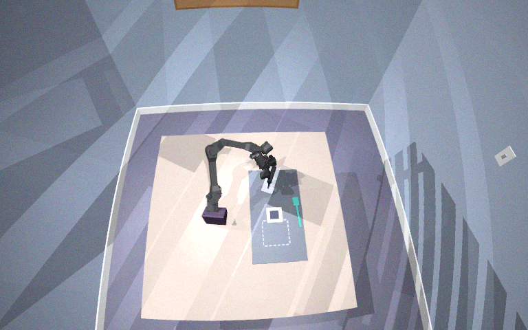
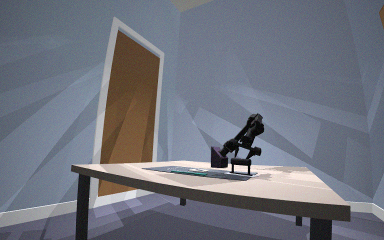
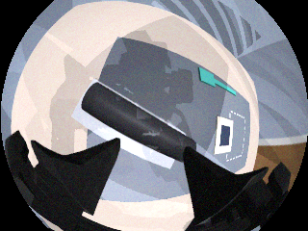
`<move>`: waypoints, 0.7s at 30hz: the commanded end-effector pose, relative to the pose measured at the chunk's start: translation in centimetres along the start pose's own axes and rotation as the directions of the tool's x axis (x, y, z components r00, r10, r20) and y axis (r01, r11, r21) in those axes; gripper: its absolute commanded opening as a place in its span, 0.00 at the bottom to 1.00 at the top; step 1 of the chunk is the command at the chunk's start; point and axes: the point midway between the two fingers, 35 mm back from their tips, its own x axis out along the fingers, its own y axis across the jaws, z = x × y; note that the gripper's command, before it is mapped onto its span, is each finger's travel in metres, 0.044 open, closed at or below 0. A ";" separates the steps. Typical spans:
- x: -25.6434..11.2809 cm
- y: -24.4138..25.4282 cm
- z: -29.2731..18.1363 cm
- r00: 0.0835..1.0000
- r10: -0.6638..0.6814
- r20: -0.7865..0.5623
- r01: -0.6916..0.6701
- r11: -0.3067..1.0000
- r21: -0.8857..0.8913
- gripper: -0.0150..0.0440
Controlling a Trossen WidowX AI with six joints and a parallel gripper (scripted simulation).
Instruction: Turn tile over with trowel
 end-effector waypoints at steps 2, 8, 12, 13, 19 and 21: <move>0.0 0.0 -0.2 0.999 -0.014 0.053 0.022 0.987 -0.159 0.76; 0.0 0.0 -0.5 0.993 -0.027 0.115 0.065 0.936 -0.345 0.76; 0.0 0.0 -0.7 0.987 -0.034 0.157 0.103 0.883 -0.458 0.76; 0.0 0.0 -0.7 0.985 -0.035 0.167 0.113 0.867 -0.485 0.76; -0.1 -0.1 -1.1 0.972 -0.042 0.230 0.182 0.756 -0.629 0.76; -0.1 -0.1 -1.2 0.967 -0.044 0.250 0.206 0.713 -0.670 0.76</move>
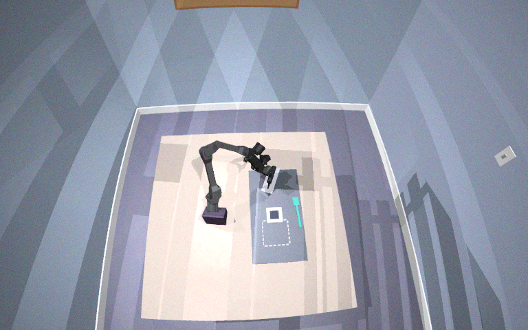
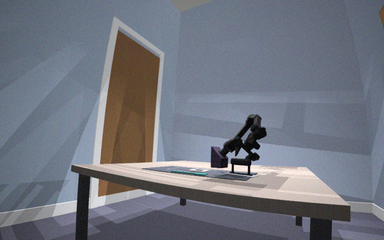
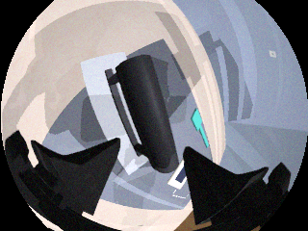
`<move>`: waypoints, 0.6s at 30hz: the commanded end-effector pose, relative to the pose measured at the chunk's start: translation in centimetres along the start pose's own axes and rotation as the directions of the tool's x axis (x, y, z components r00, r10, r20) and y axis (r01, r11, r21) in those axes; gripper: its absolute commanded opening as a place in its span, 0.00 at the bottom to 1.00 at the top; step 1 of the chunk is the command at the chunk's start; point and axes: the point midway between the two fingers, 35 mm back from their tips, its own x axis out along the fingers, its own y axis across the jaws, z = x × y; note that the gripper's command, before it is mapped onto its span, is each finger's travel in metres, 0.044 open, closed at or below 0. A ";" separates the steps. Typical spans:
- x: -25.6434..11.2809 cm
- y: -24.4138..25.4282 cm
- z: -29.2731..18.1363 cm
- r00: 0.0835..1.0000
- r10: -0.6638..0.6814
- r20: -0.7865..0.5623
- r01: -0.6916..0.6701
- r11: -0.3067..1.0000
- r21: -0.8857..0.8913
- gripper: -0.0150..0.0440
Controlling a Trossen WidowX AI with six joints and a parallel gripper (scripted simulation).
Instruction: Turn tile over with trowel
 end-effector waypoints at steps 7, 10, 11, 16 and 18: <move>-0.5 0.2 -0.5 0.994 -0.075 0.081 0.096 0.950 -0.298 0.76; -0.6 0.3 -0.6 0.990 -0.095 0.104 0.127 0.918 -0.375 0.76; -0.7 0.3 -0.6 0.989 -0.098 0.108 0.133 0.912 -0.387 0.76; -0.7 0.3 -0.6 0.989 -0.099 0.109 0.134 0.910 -0.391 0.76; -0.6 0.3 -0.6 0.989 -0.099 0.109 0.134 0.910 -0.391 0.76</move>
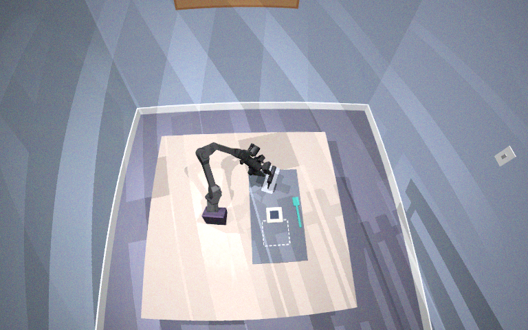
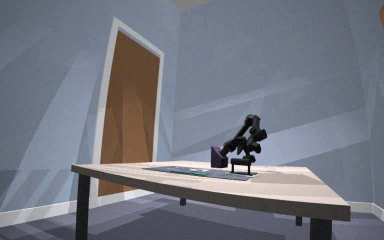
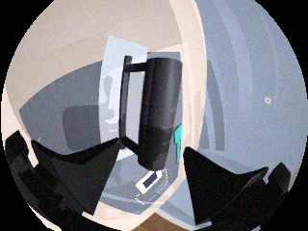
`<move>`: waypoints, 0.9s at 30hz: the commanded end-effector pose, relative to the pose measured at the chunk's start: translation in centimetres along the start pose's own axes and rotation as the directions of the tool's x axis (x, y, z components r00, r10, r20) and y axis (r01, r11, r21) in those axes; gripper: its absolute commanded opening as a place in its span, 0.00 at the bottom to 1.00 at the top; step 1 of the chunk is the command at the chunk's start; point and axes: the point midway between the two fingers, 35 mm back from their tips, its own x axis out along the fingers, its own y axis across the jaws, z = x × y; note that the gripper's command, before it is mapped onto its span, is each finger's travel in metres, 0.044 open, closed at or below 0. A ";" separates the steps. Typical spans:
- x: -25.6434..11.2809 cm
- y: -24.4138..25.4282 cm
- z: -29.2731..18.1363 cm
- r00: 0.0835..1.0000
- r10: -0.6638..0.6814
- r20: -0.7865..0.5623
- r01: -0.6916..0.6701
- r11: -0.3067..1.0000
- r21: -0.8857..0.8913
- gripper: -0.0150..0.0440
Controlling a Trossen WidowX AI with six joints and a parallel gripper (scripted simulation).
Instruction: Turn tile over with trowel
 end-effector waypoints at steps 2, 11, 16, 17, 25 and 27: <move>0.3 -0.1 0.0 1.000 -0.009 0.002 0.009 1.000 -0.013 0.76; 1.8 -0.1 0.1 1.000 -0.009 0.002 0.009 1.000 -0.013 0.76; 2.6 -0.1 0.2 1.000 -0.009 0.002 0.009 1.000 -0.013 0.76; 2.7 -0.1 0.2 1.000 -0.009 0.002 0.009 1.000 -0.013 0.76; 4.0 -0.2 0.2 1.000 -0.009 0.003 0.009 1.000 -0.013 0.76; 4.4 -0.2 0.1 1.000 -0.009 0.003 0.009 1.000 -0.013 0.76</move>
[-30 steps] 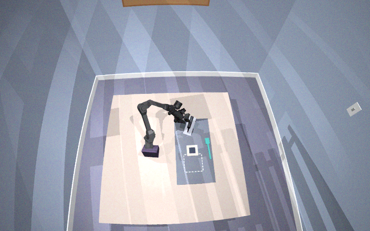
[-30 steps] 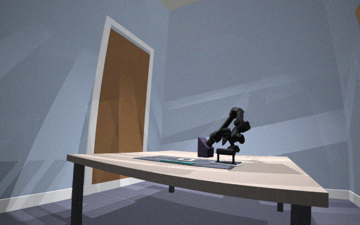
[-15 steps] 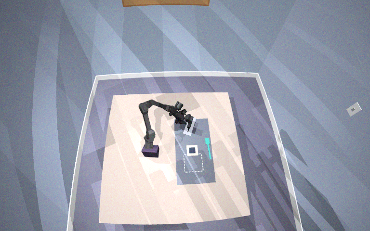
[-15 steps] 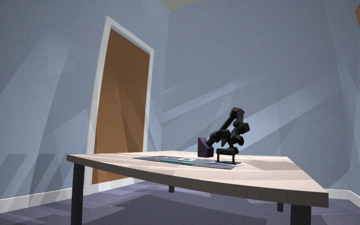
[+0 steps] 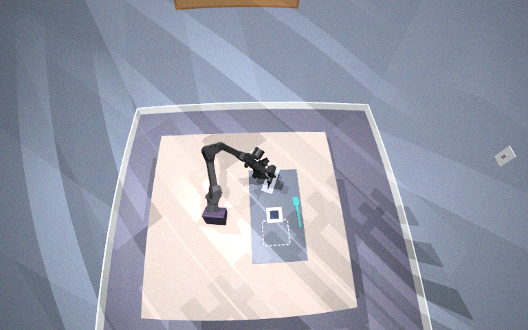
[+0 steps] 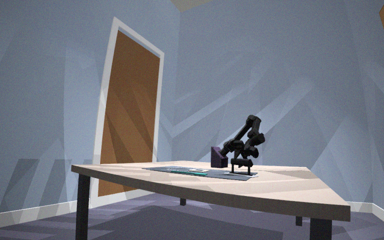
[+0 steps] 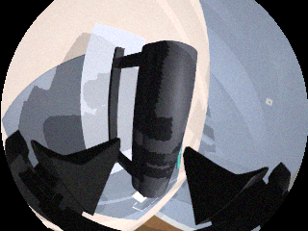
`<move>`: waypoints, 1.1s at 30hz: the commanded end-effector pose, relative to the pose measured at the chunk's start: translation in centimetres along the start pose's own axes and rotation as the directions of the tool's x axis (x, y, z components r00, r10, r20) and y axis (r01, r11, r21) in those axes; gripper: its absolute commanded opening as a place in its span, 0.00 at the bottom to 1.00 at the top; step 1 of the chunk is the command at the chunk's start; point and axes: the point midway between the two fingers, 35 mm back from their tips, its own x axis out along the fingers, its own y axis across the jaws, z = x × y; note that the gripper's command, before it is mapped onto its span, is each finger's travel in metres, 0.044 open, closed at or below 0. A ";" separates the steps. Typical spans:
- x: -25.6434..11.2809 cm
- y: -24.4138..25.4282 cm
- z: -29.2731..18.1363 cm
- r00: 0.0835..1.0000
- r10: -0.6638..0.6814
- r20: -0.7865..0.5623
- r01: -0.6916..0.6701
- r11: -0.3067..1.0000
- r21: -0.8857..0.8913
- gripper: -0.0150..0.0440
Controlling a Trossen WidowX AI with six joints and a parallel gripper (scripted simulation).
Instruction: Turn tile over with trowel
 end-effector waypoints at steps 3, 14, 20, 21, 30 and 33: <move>1.0 -0.1 0.1 1.000 0.000 0.004 0.000 1.000 -0.003 0.76; 2.0 -0.1 0.0 1.000 -0.001 0.004 0.001 1.000 -0.004 0.63; 2.0 -0.1 0.0 1.000 -0.001 0.004 0.001 1.000 -0.004 0.46; 2.0 -0.1 0.0 1.000 -0.001 0.004 0.001 1.000 -0.004 0.45; 2.0 -0.1 0.0 1.000 -0.001 0.004 0.001 1.000 -0.004 0.35; 2.0 -0.1 0.0 1.000 -0.001 0.004 0.001 1.000 -0.004 0.31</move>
